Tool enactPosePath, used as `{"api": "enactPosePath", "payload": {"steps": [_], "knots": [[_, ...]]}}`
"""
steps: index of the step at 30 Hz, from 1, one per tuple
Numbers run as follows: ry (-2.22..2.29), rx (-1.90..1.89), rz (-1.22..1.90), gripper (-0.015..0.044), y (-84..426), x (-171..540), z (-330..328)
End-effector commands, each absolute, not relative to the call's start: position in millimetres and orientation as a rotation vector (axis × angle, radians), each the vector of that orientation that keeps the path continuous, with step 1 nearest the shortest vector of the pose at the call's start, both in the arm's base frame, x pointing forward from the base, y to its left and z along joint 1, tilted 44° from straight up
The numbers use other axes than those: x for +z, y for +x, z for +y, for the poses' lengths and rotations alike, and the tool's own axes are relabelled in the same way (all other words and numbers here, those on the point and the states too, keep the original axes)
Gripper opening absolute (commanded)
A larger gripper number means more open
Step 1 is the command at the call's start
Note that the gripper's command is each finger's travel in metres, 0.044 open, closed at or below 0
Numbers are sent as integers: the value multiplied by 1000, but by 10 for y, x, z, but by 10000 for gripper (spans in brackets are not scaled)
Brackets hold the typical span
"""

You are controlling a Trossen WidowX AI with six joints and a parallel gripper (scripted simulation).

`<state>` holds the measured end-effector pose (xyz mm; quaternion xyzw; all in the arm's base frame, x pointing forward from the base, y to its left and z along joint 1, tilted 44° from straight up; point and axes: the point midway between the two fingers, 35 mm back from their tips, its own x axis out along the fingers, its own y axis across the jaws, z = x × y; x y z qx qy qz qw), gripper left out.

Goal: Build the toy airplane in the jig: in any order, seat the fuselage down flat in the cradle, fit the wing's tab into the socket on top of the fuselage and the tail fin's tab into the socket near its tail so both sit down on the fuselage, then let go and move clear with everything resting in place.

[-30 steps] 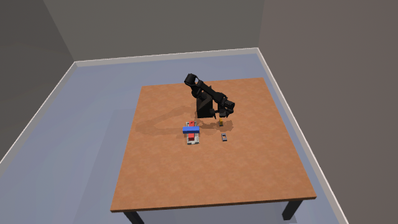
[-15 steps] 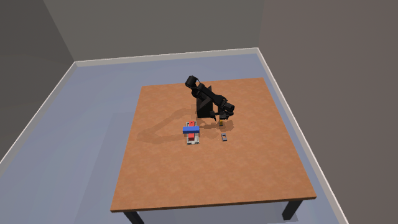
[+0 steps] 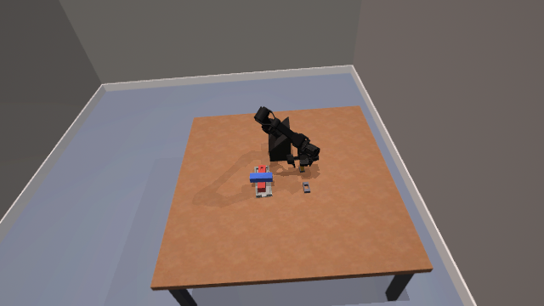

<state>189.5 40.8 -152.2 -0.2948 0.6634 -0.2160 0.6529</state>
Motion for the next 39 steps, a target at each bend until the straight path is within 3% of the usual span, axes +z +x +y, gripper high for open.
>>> {"api": "enactPosePath", "payload": {"steps": [1, 2, 16, 25, 39], "knots": [[-682, -491, 1508, 440, 1875, -1551, 347], [-682, -491, 1508, 440, 1875, -1552, 346], [-682, -491, 1508, 72, 1875, -1552, 346], [-682, -491, 1508, 0, 1875, -1552, 346], [-685, -495, 1504, 0, 1899, -1408, 519]]}}
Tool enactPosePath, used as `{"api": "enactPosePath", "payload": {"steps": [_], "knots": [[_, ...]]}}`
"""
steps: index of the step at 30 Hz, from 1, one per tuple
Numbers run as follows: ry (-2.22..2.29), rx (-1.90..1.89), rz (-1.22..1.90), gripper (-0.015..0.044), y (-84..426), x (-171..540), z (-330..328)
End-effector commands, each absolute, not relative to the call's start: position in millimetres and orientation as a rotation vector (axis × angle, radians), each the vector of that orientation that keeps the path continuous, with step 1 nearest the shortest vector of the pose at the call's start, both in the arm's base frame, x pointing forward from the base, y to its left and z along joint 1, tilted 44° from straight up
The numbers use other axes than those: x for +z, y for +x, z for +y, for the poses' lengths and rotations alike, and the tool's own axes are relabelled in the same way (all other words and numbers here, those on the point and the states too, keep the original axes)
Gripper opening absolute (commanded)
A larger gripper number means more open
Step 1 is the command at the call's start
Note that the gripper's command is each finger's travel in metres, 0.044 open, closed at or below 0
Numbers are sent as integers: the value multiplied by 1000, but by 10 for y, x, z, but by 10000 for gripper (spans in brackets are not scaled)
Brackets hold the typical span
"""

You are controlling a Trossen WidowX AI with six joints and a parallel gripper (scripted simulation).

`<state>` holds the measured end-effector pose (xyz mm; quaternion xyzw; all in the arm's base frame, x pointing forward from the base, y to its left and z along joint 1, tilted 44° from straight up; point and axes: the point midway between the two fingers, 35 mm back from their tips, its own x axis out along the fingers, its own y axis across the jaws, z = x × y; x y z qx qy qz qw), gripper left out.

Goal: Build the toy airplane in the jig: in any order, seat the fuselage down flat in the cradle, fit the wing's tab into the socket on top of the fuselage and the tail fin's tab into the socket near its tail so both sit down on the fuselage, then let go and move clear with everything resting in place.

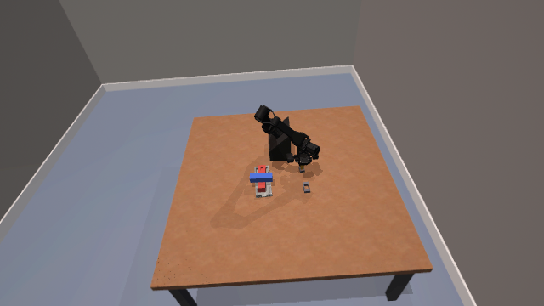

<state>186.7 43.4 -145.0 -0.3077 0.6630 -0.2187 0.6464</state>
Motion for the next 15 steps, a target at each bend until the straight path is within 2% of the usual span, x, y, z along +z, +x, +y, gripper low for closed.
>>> {"api": "enactPosePath", "payload": {"steps": [1, 15], "knots": [[-684, -494, 1504, 0, 1903, -1390, 541], [-680, -487, 1506, 0, 1927, -1111, 843]]}}
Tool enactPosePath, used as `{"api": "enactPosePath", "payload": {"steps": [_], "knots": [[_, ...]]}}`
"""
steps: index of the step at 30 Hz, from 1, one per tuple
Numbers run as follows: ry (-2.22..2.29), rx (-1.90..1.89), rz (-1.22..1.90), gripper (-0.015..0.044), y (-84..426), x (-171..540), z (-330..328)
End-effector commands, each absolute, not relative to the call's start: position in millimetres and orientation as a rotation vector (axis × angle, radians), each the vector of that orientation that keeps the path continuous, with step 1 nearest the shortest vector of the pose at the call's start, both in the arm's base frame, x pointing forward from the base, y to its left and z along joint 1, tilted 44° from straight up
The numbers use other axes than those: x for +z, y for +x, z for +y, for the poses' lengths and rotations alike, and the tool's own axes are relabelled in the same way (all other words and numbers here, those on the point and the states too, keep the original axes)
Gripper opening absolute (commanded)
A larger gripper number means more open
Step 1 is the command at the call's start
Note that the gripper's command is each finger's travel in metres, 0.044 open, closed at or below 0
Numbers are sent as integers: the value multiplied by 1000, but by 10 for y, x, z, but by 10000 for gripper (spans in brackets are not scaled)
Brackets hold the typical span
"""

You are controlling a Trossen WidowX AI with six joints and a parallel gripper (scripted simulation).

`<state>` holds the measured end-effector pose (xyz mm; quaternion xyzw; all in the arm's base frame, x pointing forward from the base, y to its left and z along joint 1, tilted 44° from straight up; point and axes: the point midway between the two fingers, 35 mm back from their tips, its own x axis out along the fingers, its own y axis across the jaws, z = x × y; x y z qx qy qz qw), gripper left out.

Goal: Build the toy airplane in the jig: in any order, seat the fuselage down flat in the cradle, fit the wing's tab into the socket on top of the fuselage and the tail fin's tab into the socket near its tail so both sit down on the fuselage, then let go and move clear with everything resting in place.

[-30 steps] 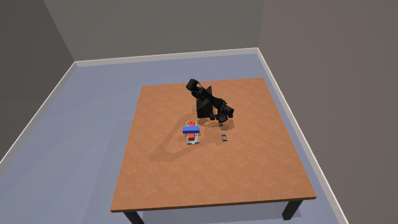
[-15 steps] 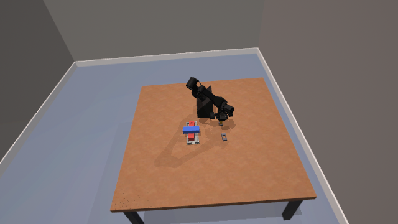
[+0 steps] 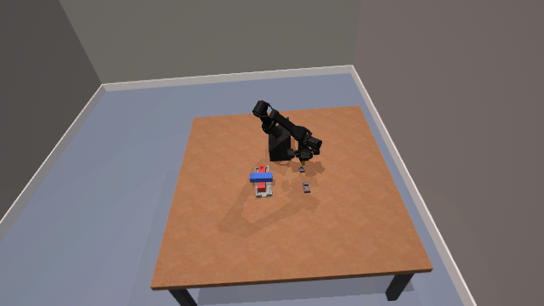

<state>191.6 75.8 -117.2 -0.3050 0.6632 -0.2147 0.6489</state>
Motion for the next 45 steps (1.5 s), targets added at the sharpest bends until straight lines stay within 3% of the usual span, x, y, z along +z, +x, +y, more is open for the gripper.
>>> {"api": "enactPosePath", "payload": {"steps": [1, 23, 45], "knots": [[-679, -486, 1507, 0, 1926, -1089, 864], [-678, -485, 1511, 0, 1844, -585, 1261], [-622, -457, 1511, 0, 2153, -215, 806]]}}
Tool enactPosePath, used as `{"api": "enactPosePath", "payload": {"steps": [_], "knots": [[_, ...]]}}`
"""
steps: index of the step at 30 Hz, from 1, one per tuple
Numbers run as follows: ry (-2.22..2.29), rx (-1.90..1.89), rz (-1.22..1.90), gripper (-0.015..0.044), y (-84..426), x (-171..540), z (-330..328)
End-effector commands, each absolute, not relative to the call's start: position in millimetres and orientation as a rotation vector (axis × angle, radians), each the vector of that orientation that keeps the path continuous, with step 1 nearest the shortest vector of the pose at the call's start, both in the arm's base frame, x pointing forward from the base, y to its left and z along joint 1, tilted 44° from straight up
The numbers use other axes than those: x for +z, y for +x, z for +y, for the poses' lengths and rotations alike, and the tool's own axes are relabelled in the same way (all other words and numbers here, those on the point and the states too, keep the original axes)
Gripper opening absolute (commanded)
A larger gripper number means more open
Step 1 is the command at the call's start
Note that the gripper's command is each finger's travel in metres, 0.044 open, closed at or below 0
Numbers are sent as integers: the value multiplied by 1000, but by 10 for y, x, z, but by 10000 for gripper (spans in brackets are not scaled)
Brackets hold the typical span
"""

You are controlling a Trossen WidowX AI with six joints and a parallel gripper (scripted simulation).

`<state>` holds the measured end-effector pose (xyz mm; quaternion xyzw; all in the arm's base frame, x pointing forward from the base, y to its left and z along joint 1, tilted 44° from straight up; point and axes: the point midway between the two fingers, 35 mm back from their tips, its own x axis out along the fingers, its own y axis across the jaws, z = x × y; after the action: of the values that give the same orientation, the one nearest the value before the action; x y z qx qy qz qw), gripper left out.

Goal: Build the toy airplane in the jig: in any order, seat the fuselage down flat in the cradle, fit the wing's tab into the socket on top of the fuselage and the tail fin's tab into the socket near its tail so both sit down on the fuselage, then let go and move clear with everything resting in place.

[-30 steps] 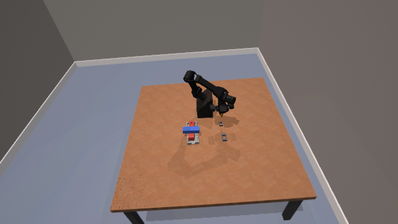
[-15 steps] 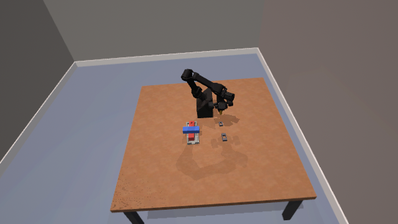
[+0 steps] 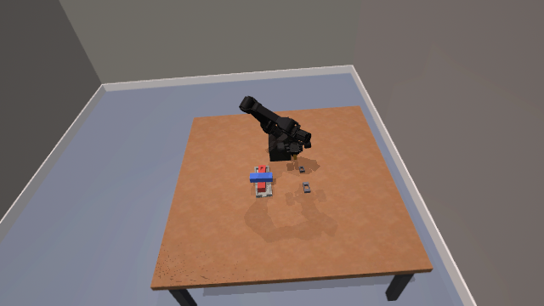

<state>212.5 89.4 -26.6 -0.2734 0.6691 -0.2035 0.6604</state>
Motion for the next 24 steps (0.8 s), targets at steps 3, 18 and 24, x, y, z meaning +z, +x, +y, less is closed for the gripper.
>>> {"api": "enactPosePath", "payload": {"steps": [3, 18, 24], "knots": [[-616, -456, 1510, 0, 2185, -161, 727], [-592, -463, 1496, 0, 2282, 94, 310], [-577, -468, 1491, 0, 2288, 176, 166]]}}
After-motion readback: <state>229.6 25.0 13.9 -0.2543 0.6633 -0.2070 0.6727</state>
